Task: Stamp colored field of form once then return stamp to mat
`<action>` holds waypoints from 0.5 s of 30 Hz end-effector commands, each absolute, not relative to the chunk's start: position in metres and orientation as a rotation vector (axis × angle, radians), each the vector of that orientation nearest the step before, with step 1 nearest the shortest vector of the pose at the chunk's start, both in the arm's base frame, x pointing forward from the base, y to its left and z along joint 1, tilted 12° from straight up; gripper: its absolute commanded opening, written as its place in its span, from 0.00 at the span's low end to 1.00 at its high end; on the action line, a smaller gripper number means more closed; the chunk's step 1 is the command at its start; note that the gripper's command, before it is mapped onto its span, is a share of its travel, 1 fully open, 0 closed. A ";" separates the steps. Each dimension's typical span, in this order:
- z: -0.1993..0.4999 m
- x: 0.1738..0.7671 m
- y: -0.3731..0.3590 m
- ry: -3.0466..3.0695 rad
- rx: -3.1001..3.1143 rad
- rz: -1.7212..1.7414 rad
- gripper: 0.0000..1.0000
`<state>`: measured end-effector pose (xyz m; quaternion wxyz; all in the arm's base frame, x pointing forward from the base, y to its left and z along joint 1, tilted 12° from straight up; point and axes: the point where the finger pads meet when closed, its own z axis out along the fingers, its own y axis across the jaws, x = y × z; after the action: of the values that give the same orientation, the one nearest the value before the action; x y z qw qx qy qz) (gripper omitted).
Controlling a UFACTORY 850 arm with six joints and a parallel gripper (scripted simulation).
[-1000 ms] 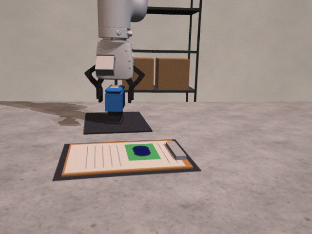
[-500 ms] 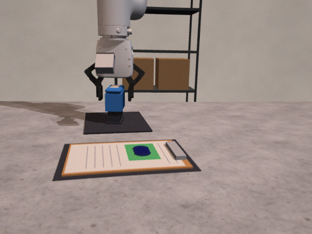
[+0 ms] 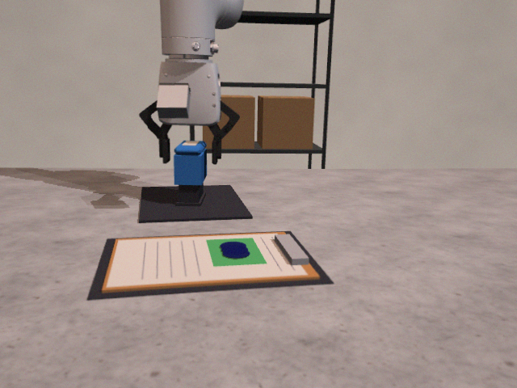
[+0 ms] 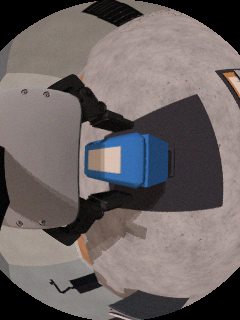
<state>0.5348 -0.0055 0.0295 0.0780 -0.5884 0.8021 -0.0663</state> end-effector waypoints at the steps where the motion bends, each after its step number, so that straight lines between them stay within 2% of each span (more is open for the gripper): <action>1: 0.032 0.535 -0.005 2.404 -1.763 -0.200 0.87; 15: 0.038 0.534 -0.005 2.404 -1.763 -0.200 0.87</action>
<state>0.5335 -0.0054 0.0356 0.0804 -0.5884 0.8018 -0.0666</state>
